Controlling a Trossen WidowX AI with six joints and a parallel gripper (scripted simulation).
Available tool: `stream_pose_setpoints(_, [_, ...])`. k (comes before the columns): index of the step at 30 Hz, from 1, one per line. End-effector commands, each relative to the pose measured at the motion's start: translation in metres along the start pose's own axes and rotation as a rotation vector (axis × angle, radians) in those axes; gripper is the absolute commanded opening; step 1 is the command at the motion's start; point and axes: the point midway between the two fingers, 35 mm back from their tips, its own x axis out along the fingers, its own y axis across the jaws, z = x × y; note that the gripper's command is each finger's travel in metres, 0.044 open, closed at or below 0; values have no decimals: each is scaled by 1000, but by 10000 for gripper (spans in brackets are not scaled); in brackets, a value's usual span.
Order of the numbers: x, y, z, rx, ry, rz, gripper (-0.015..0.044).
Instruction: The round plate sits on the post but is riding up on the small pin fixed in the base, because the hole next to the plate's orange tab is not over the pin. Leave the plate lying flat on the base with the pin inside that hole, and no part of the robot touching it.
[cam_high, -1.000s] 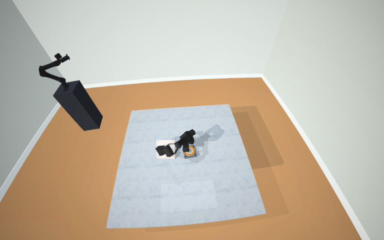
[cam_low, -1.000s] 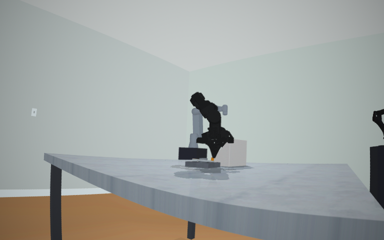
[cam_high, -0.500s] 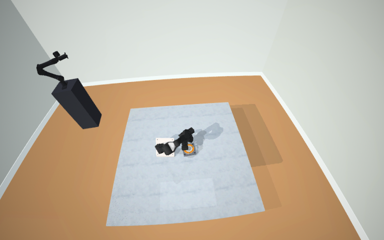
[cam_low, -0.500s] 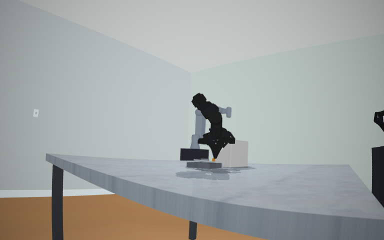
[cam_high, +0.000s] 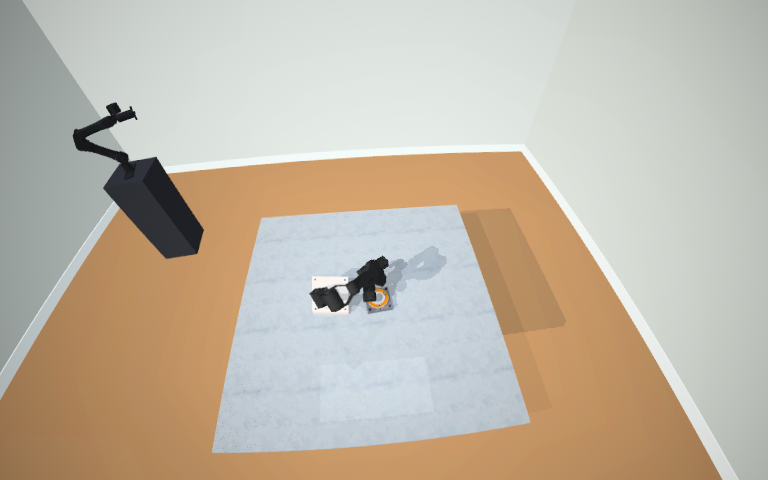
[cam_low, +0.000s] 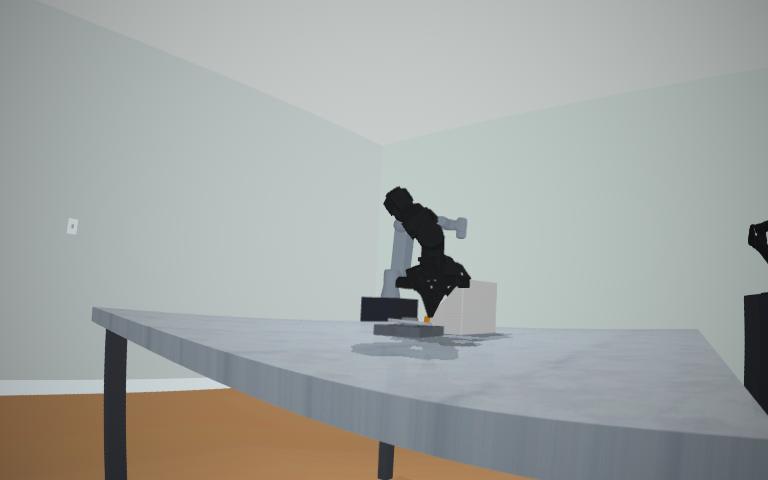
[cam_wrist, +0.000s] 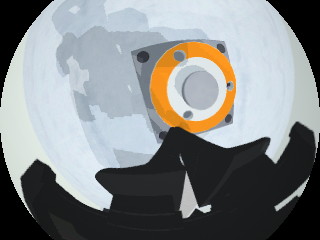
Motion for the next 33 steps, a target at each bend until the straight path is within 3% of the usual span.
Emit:
stream_pose_setpoints(1, [4, -5, -6, -11, 21, -14, 0])
stream_pose_setpoints(33, [4, -14, -10, -11, 21, -15, 0])
